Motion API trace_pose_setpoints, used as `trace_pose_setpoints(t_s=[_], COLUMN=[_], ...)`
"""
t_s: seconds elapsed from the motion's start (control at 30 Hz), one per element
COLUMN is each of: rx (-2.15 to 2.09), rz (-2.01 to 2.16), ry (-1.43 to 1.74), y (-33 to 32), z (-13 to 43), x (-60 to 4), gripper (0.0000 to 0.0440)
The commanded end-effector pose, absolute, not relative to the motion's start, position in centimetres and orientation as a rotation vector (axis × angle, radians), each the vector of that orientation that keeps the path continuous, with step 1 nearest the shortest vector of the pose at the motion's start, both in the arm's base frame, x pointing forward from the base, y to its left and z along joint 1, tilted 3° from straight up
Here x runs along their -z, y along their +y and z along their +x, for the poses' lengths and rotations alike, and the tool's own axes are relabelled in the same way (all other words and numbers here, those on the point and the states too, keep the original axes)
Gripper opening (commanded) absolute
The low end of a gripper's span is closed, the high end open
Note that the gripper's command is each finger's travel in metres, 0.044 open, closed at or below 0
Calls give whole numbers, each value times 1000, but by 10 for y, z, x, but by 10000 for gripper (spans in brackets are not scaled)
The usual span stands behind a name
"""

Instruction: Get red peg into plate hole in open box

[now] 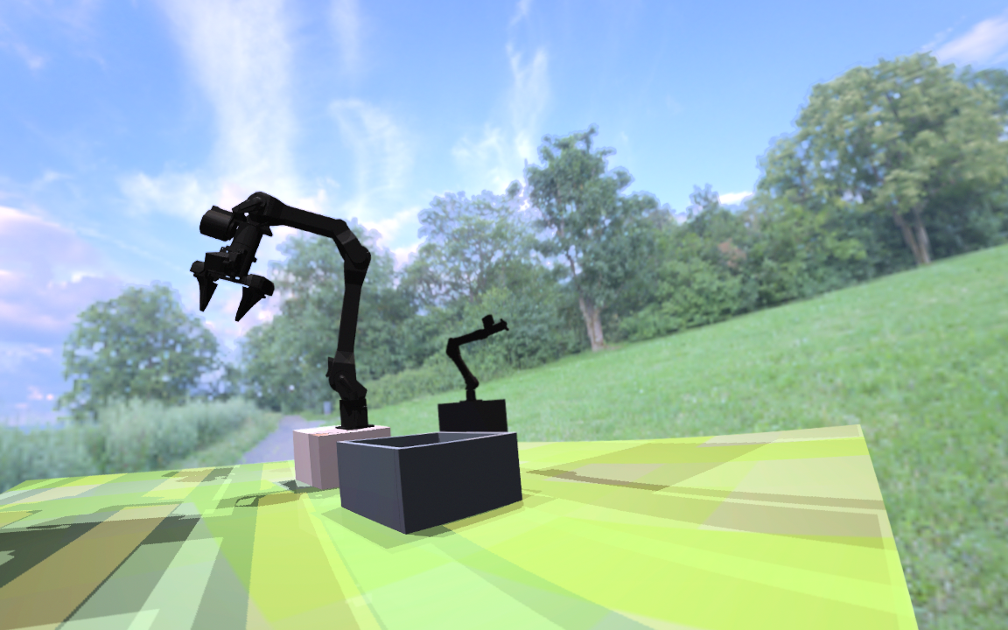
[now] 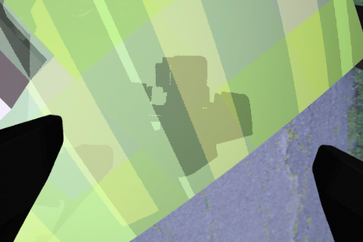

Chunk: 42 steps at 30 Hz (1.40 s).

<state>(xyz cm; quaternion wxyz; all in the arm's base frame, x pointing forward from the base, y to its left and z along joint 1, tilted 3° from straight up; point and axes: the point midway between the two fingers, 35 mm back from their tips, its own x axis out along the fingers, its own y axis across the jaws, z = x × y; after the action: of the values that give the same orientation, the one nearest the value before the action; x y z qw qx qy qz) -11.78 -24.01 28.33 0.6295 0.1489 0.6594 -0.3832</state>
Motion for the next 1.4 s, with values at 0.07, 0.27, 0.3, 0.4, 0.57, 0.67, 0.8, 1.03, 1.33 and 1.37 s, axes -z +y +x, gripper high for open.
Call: trace_pose_setpoints(t_s=[0.07, 0.27, 0.3, 0.4, 0.57, 0.67, 0.8, 1.03, 1.33, 1.37], rx=[821, 775, 770, 763, 759, 760, 766, 783, 807, 809], rz=[476, 591, 606, 640, 676, 689, 696, 687, 651, 645], ry=[1502, 1523, 1529, 1547, 1582, 1604, 1631, 1670, 1702, 1704], y=[-246, -248, -248, -248, -242, -236, -226, -200, -156, -151], z=[-81, -37, -30, -8, 27, 48, 75, 117, 163, 167], x=[-255, -230, -226, -216, -201, -194, -185, -173, -161, -159], gripper=[440, 440, 440, 440, 440, 440, 440, 440, 440, 440])
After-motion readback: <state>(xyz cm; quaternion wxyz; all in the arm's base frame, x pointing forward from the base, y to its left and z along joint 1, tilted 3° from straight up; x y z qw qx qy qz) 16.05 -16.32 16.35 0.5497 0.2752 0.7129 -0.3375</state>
